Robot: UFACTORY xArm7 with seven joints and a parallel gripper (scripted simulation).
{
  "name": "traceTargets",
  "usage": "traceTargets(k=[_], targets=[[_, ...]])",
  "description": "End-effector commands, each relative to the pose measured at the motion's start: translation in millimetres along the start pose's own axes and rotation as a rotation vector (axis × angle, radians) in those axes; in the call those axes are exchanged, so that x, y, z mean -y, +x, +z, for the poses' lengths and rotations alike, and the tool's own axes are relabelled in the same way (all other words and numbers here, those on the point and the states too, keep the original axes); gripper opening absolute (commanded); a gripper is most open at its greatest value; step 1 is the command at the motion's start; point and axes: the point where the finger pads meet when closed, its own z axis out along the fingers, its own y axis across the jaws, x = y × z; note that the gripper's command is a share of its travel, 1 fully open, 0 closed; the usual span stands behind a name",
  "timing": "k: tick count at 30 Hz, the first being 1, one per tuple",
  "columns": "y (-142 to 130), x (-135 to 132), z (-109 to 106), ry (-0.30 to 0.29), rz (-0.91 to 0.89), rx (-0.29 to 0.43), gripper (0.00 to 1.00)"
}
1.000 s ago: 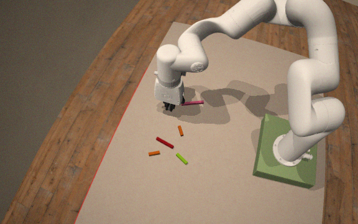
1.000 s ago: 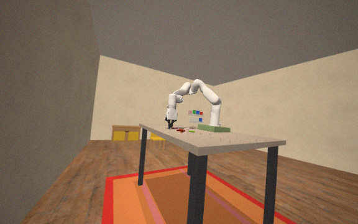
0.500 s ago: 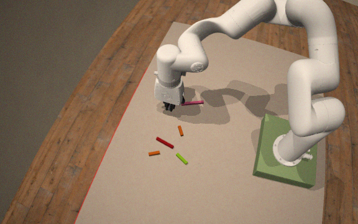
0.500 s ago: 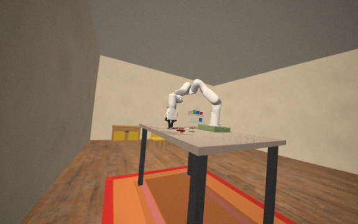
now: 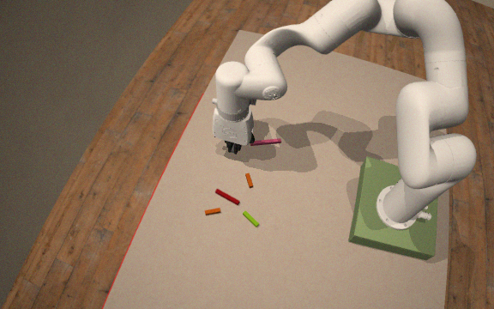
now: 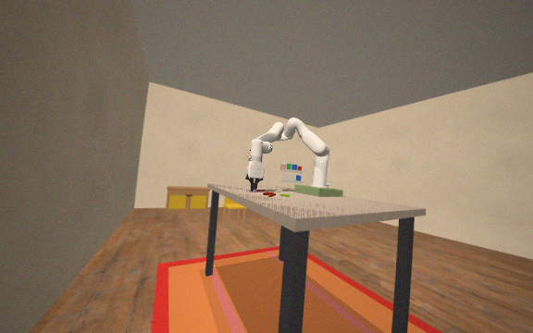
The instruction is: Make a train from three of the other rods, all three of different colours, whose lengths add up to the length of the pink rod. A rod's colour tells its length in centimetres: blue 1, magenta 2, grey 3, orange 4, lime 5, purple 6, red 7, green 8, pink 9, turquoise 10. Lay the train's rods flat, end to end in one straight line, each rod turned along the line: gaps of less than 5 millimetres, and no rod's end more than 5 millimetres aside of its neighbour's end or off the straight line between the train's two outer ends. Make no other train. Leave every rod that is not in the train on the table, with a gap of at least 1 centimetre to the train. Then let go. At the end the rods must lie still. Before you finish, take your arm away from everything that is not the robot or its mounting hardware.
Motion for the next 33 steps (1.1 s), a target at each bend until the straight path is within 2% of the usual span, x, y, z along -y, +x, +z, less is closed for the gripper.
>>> traceTargets(k=[1,33], targets=[[-0.3,1.8,-1.6,0.004,0.0,-0.001,0.04],[-0.3,1.8,4.4,0.004,0.0,-0.001,0.04]])
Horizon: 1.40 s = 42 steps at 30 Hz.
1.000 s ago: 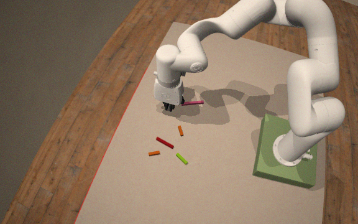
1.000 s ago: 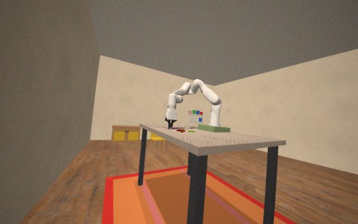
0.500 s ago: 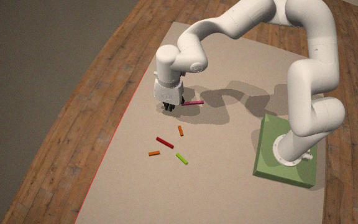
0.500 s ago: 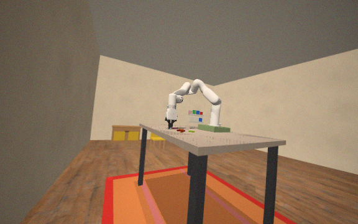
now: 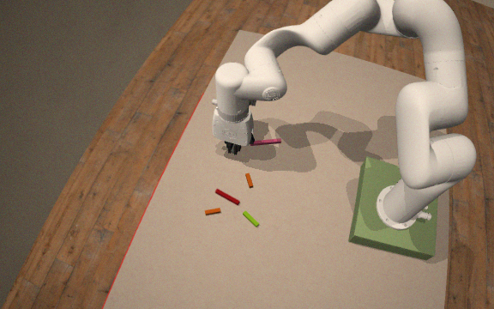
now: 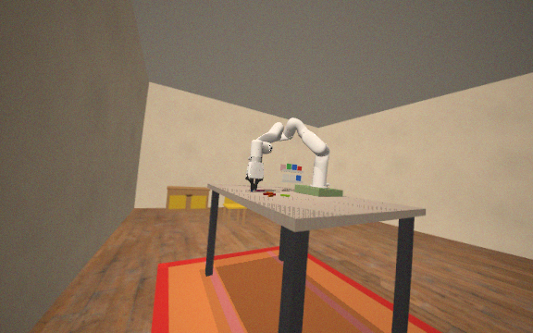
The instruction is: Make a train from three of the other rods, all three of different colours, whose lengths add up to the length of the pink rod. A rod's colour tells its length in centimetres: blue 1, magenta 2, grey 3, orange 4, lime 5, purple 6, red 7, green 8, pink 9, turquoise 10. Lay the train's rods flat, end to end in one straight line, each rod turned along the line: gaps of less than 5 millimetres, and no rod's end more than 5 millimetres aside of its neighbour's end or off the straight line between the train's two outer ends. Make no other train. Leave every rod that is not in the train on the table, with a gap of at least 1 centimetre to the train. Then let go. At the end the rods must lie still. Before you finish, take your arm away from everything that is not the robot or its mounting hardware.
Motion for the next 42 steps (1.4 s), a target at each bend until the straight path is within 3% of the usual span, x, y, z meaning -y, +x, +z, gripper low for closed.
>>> traceTargets(k=[1,42], targets=[[0.0,1.5,2.5,0.004,0.0,-0.001,0.04],[0.0,1.5,7.7,0.004,0.0,-0.001,0.04]])
